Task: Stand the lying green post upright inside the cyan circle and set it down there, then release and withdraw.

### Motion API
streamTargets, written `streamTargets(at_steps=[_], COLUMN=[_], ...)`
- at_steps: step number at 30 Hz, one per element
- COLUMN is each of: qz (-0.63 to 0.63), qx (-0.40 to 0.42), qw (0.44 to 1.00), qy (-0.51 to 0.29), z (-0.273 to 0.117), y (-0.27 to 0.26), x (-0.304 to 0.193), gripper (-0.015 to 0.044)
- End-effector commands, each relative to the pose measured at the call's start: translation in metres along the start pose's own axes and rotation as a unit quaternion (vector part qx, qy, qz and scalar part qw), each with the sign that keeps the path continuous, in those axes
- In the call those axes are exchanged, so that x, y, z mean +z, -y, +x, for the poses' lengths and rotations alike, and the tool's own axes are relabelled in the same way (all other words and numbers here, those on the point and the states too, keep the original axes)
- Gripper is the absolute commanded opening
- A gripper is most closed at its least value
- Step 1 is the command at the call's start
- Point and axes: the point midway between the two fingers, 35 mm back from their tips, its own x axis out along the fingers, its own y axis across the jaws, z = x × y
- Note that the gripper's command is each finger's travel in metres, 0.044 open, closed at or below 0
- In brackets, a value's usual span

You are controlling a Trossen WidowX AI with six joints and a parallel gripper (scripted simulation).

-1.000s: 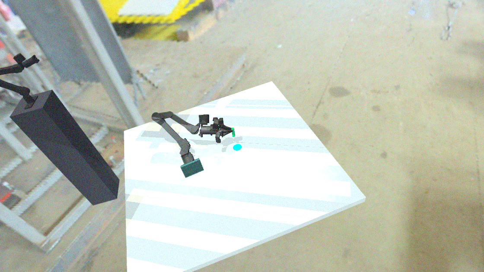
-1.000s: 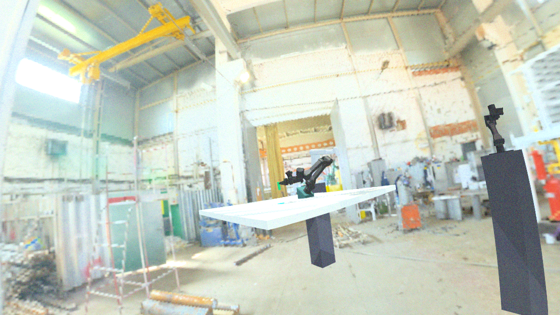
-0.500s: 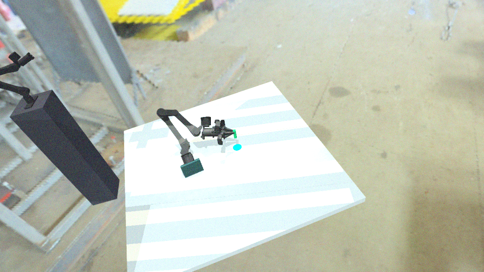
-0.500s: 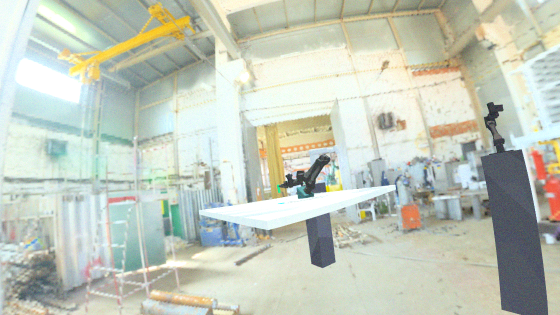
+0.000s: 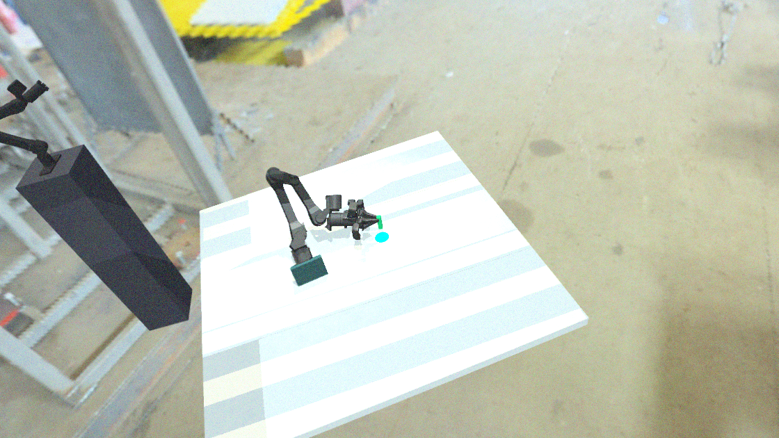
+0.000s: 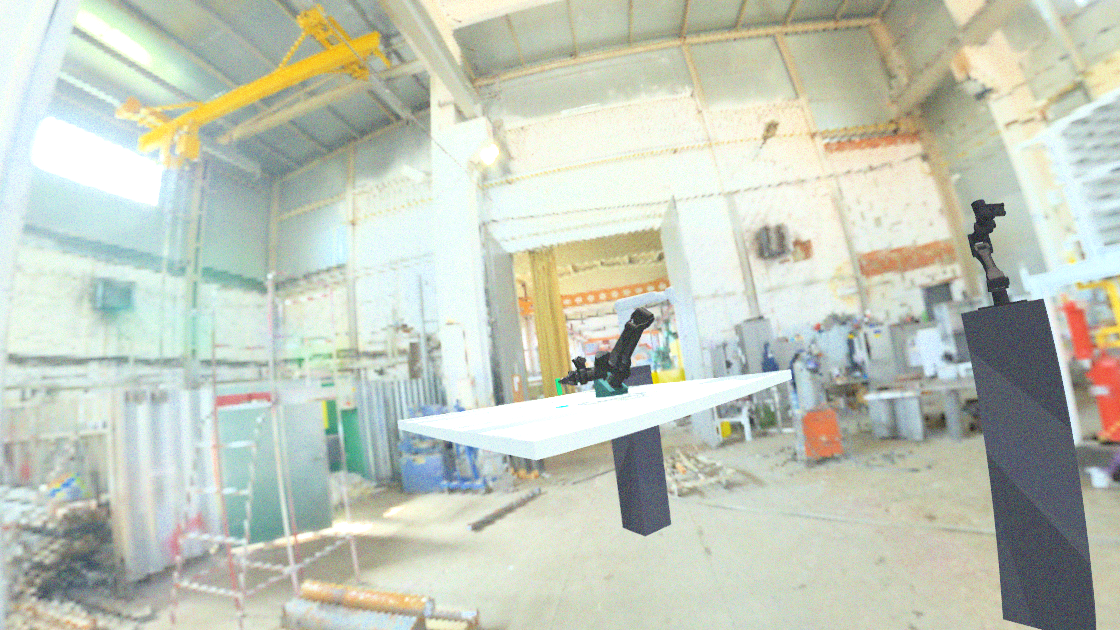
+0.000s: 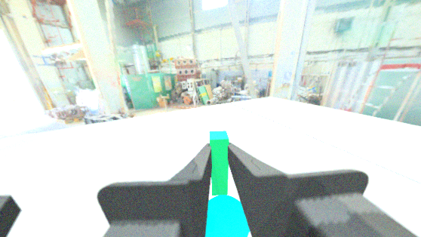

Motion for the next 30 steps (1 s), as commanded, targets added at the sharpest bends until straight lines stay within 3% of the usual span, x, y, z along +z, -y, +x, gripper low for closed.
streamTargets(at_steps=[1,30], qz=[0.000,-0.001], qx=[-0.006,0.000], qw=[1.000,1.000], qy=[-0.002,-0.001], z=[-0.001,0.000], y=[0.005,0.007], x=[-0.011,-0.049], gripper=[0.0023,0.0023])
